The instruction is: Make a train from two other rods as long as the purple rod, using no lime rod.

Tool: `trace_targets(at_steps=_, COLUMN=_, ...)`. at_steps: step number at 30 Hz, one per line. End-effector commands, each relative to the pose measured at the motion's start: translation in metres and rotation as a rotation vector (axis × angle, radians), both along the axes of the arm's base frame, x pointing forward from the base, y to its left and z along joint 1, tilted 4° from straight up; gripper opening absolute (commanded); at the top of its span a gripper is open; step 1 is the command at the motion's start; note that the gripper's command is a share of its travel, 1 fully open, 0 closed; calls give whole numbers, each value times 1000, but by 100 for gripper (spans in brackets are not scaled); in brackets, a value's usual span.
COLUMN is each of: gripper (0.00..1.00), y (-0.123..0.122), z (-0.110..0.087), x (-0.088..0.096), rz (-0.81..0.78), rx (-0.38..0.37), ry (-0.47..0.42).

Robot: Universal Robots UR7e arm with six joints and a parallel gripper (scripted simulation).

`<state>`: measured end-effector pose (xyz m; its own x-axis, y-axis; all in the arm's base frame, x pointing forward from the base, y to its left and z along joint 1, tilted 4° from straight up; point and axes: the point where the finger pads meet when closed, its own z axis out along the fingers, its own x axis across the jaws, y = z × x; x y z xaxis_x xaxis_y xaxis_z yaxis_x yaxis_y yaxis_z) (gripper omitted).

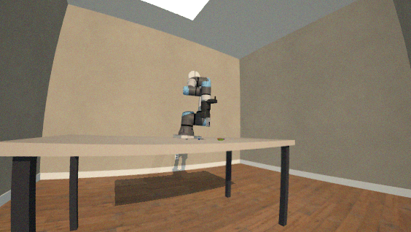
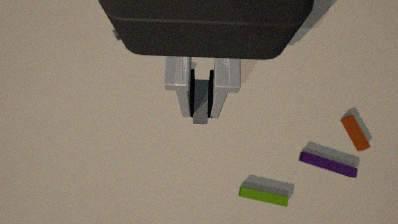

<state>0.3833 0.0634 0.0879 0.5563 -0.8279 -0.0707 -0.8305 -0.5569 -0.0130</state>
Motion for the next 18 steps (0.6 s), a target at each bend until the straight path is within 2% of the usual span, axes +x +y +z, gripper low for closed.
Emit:
trace_targets(at_steps=1, gripper=24, y=-7, z=0, x=1, rz=-40, rx=-2, ry=1)
trace_targets(at_steps=3, gripper=24, y=-11, z=0, x=2, rz=-69, rx=-3, ry=3)
trace_targets(at_steps=17, gripper=24, y=-101, z=-6, x=0, rz=-620, rx=-19, ry=39)
trace_targets(at_steps=18, gripper=24, y=-101, z=-6, x=0, rz=-620, rx=-19, ry=39)
